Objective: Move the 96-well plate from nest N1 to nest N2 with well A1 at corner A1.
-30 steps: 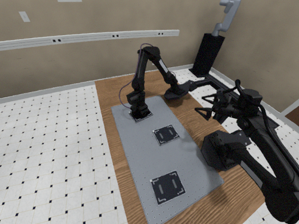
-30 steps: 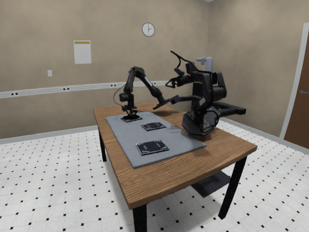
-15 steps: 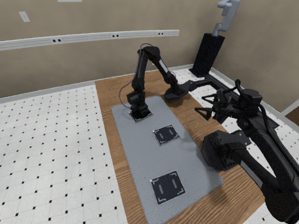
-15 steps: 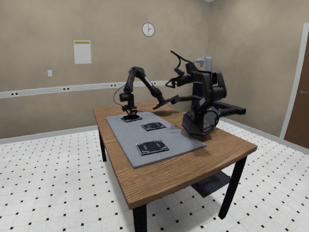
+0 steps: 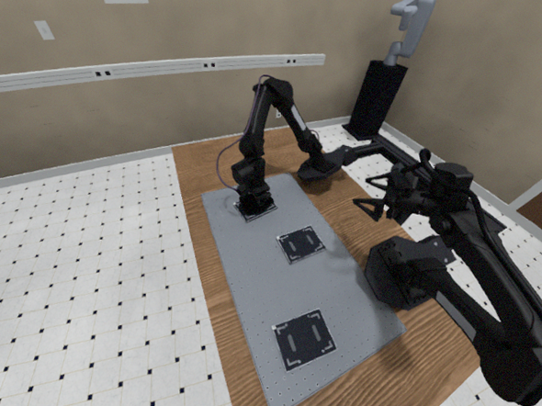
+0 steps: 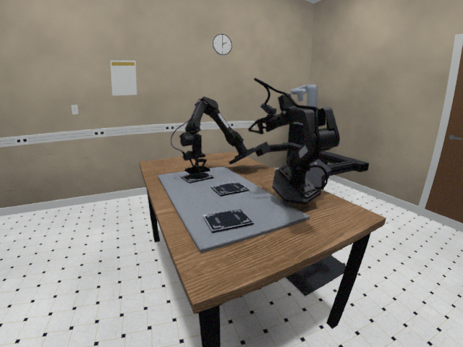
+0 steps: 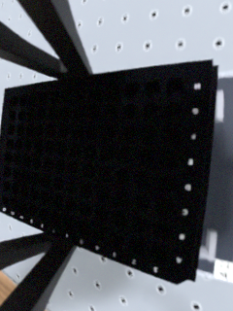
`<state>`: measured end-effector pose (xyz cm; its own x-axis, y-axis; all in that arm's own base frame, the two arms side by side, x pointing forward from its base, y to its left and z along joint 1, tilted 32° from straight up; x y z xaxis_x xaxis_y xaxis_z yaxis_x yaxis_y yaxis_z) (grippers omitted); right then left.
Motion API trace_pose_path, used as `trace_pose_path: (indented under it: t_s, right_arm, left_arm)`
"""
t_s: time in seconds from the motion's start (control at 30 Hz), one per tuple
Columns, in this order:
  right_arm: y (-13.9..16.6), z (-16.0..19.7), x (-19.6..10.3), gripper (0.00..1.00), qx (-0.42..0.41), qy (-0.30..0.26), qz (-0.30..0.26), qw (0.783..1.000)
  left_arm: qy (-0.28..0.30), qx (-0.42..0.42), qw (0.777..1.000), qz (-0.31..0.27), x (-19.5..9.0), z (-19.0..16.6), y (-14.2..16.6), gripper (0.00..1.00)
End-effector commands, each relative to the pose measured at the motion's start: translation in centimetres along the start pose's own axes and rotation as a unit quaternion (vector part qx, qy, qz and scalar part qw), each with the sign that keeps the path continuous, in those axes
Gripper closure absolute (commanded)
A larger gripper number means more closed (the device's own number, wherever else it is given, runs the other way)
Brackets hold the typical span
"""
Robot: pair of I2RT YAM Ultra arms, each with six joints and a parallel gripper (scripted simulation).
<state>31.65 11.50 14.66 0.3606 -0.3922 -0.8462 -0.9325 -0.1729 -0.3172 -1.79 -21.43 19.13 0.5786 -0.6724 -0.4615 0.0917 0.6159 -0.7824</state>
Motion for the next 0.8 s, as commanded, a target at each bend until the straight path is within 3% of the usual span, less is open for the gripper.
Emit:
trace_pose_path:
  t_s: [0.0, 0.1, 0.17, 0.43, 0.67, 0.77]
  right_arm:
    - [0.5, 2.9, -0.8, 0.21, 0.025, 0.004, -0.001, 1.0]
    - [1.5, 6.9, -0.8, 0.21, 0.024, 0.003, 0.003, 1.0]
    - [1.5, 6.9, -0.8, 0.21, 0.024, 0.003, 0.003, 1.0]
    - [5.4, 19.0, -1.0, 0.21, -0.008, -0.002, 0.012, 1.0]
    - [6.8, 23.8, -1.0, 0.21, -0.022, -0.004, 0.008, 1.0]
    - [6.9, 24.2, -1.0, 0.21, -0.024, -0.005, 0.008, 1.0]
  left_arm:
    - [-0.011, -0.025, 0.998, 0.052, -0.7, -0.1, -0.3, 0.0]
    - [-0.029, -0.041, 0.994, 0.097, -1.1, -0.3, -0.3, 0.0]
    - [-0.029, -0.041, 0.994, 0.097, -1.1, -0.3, -0.3, 0.0]
    - [-0.104, -0.08, 0.976, 0.174, -2.9, -0.8, -2.0, 0.0]
    - [-0.129, -0.079, 0.971, 0.186, -3.1, -1.9, -3.0, 0.0]
    - [-0.125, -0.08, 0.972, 0.184, -3.0, -2.1, -3.2, 0.0]
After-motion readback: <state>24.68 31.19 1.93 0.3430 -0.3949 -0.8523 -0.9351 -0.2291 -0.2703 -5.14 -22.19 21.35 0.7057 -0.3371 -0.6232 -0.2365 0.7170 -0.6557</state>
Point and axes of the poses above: on each arm, the point where the finger pads meet when closed, its own x axis out along the fingers, its own z axis across the jaws, y = z × x, the point moved 10 cm from there along -x, back along the fingers, and after that the axes turned 1 degree about x, right-handed, at the moved point
